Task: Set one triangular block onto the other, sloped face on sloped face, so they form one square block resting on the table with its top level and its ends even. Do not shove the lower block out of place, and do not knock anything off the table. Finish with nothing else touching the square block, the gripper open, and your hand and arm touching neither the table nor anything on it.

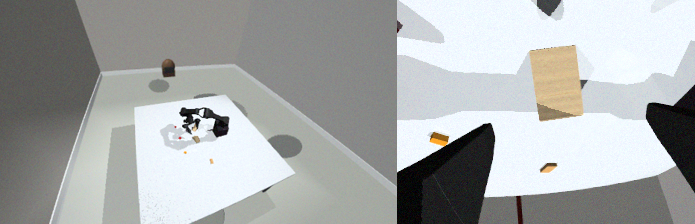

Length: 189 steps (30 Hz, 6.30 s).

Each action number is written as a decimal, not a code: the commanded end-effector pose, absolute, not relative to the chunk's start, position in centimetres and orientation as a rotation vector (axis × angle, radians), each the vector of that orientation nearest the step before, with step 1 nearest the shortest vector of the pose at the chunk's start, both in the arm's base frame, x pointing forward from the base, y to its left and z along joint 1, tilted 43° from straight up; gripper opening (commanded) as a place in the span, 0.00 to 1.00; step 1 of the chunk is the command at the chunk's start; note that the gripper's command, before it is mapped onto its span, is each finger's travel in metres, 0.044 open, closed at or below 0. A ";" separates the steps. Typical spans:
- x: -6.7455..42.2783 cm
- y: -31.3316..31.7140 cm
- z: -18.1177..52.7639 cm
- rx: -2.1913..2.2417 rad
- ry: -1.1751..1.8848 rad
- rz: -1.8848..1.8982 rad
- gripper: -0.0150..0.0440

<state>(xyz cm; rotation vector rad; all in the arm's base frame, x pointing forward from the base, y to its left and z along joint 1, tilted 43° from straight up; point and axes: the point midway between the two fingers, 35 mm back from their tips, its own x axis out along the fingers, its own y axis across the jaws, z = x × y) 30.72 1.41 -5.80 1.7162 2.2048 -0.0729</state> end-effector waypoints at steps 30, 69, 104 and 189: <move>28.9 9.7 -7.5 1.765 2.222 0.005 0.50; 29.1 3.1 -0.4 1.859 2.234 -0.165 0.25; 28.3 4.2 0.6 1.842 1.944 -1.389 0.25; 27.4 -1.5 -10.2 1.994 1.468 -1.831 0.25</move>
